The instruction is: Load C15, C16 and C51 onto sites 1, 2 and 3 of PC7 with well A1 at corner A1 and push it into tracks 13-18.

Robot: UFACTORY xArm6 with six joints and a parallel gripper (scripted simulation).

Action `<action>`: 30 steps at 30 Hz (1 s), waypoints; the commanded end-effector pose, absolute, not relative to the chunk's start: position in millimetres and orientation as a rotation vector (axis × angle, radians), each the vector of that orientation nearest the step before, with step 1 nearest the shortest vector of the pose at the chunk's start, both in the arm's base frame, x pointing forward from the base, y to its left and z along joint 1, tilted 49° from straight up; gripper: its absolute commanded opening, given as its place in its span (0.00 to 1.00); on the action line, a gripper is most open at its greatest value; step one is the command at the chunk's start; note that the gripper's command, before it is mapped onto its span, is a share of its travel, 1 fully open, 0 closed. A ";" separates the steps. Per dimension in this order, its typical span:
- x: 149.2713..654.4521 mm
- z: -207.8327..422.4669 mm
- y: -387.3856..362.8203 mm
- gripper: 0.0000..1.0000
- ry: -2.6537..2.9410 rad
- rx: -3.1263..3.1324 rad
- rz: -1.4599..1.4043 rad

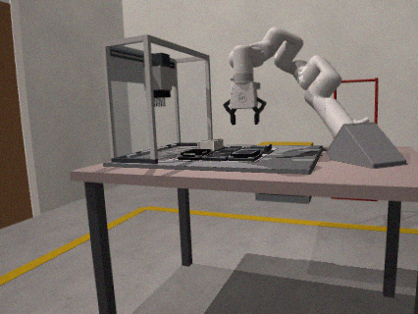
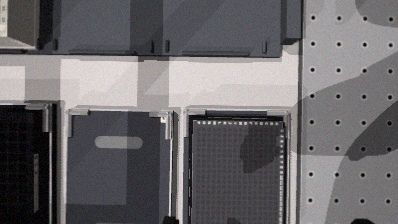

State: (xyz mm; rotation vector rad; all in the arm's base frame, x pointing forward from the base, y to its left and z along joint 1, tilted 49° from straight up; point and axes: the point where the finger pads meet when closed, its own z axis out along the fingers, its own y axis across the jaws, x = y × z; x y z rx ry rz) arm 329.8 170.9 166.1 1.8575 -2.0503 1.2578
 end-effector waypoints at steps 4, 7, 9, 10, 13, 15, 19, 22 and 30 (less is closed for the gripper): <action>329.9 166.4 171.9 1.00 -2.051 1.860 1.258; 332.1 163.1 168.8 1.00 -2.051 1.860 1.258; 333.5 160.9 166.8 1.00 -2.051 1.860 1.258; 334.3 159.8 165.7 1.00 -2.051 1.860 1.258; 335.0 158.7 164.7 1.00 -2.051 1.860 1.258; 336.4 156.6 162.6 1.00 -2.051 1.860 1.258; 339.4 152.2 158.5 1.00 -2.051 1.860 1.258; 341.5 148.9 155.4 1.00 -2.051 1.859 1.258; 345.9 142.4 149.2 1.00 -2.051 1.859 1.258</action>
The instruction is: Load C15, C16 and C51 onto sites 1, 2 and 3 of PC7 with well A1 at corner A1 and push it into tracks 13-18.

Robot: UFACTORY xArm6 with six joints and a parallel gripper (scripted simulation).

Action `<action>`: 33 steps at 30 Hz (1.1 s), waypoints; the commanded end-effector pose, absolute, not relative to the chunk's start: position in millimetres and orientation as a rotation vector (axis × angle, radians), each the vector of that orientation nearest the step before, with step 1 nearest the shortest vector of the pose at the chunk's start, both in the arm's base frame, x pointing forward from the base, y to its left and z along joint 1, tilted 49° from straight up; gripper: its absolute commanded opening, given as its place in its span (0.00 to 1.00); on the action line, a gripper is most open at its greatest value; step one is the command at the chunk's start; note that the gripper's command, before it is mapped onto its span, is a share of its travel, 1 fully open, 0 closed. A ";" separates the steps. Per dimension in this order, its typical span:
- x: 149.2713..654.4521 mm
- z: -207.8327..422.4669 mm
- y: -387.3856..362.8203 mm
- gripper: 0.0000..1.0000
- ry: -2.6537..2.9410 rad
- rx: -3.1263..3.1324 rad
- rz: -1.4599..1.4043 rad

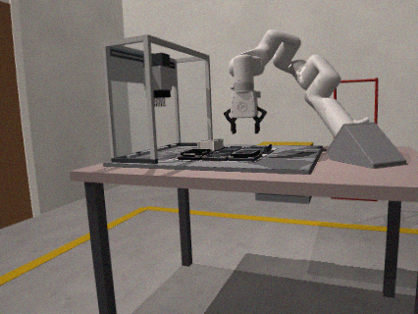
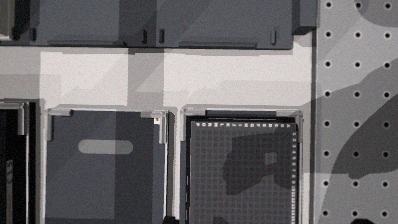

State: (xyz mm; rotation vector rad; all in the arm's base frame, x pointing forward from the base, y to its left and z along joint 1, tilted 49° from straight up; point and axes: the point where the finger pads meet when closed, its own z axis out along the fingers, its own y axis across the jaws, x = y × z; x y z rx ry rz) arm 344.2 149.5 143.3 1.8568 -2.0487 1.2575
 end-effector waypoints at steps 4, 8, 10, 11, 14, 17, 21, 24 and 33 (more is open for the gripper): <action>348.8 138.1 145.1 1.00 -2.051 1.859 1.258; 351.7 133.7 140.9 1.00 -2.051 1.859 1.258; 353.2 131.5 138.9 1.00 -2.051 1.859 1.258; 353.9 130.4 137.8 1.00 -2.051 1.859 1.258; 356.1 127.2 134.7 1.00 -2.051 1.859 1.258; 356.8 126.1 133.7 1.00 -2.051 1.859 1.258; 359.8 121.7 129.6 1.00 -2.051 1.859 1.258; 361.9 118.5 126.5 1.00 -2.051 1.859 1.259; 367.0 110.8 119.2 1.00 -2.051 1.859 1.259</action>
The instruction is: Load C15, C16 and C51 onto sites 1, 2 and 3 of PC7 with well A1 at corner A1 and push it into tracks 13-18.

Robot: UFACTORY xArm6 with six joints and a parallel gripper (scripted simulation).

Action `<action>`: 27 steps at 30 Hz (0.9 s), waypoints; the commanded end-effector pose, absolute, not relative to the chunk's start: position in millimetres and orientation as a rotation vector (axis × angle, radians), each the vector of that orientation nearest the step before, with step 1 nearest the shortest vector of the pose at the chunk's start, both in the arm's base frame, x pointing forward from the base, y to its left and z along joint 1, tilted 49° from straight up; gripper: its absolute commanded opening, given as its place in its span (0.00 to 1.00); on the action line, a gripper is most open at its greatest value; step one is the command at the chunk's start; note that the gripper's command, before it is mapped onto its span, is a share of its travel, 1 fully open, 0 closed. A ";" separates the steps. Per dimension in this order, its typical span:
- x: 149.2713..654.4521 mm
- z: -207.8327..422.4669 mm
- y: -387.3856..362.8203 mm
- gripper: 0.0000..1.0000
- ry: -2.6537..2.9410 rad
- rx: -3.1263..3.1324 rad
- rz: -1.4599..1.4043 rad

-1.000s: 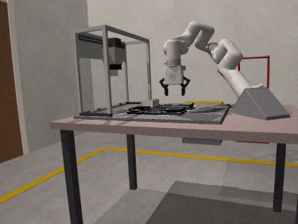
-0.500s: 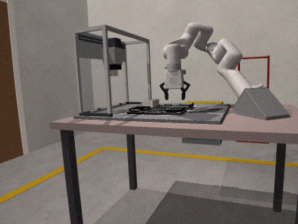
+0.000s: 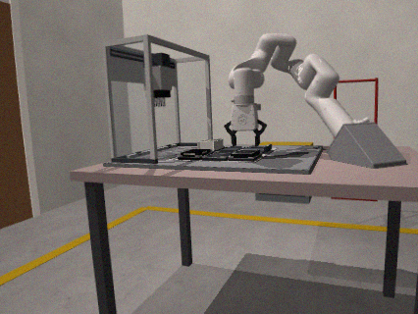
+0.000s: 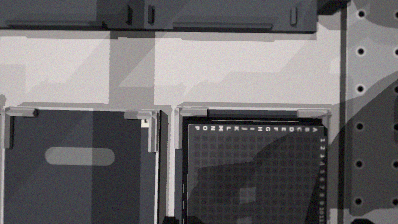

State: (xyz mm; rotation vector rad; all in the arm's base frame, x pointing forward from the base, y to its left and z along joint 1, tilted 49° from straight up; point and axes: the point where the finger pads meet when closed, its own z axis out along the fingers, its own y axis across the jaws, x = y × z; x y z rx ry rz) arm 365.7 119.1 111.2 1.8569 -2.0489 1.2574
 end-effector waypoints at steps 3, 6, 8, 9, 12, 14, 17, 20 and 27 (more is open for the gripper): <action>369.2 107.6 116.1 1.00 -2.051 1.859 1.259; 370.0 106.4 115.0 1.00 -2.051 1.859 1.259; 370.0 106.4 115.0 1.00 -2.051 1.859 1.259; 370.0 106.4 115.0 1.00 -2.051 1.859 1.259; 370.0 106.4 115.0 1.00 -2.051 1.859 1.259; 370.0 106.4 115.0 1.00 -2.051 1.859 1.259; 370.0 106.4 115.0 1.00 -2.051 1.859 1.259; 370.8 105.1 113.8 1.00 -2.051 1.859 1.259; 372.9 102.0 110.9 1.00 -2.051 1.859 1.259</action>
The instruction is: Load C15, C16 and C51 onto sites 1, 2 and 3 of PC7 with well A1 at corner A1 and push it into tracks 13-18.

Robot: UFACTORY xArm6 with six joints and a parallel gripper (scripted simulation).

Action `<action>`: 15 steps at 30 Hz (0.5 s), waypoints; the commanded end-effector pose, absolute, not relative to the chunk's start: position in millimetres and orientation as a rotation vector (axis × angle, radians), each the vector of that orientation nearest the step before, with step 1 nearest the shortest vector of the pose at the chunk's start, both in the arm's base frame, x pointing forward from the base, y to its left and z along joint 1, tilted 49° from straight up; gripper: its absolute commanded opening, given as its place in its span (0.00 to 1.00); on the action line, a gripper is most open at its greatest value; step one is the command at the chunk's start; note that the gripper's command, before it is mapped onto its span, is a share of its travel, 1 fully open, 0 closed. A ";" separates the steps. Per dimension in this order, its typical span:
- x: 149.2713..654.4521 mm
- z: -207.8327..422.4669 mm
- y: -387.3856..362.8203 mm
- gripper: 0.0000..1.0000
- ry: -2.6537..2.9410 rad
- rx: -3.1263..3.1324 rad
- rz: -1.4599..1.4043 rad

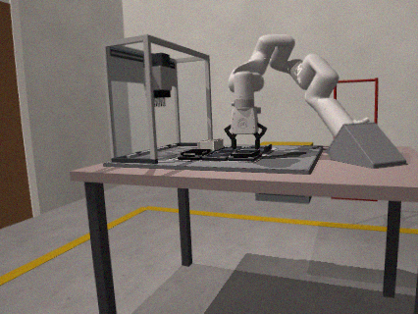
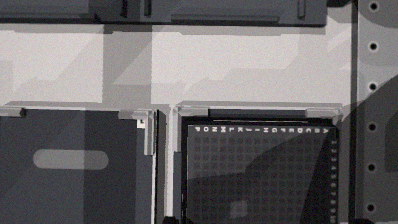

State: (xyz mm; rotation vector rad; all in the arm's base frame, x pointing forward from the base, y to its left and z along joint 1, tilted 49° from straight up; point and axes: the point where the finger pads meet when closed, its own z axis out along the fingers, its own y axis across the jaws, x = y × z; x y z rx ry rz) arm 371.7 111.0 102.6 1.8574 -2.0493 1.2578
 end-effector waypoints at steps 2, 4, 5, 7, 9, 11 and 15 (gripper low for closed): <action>373.5 101.2 110.0 1.00 -2.051 1.859 1.259; 374.1 100.3 109.2 1.00 -2.051 1.859 1.259; 374.4 99.9 108.8 1.00 -2.051 1.859 1.259; 374.4 99.9 108.8 1.00 -2.051 1.859 1.259; 374.9 99.0 108.0 1.00 -2.051 1.859 1.259; 375.5 98.1 107.1 1.00 -2.051 1.859 1.259; 376.7 96.4 105.5 1.00 -2.051 1.859 1.259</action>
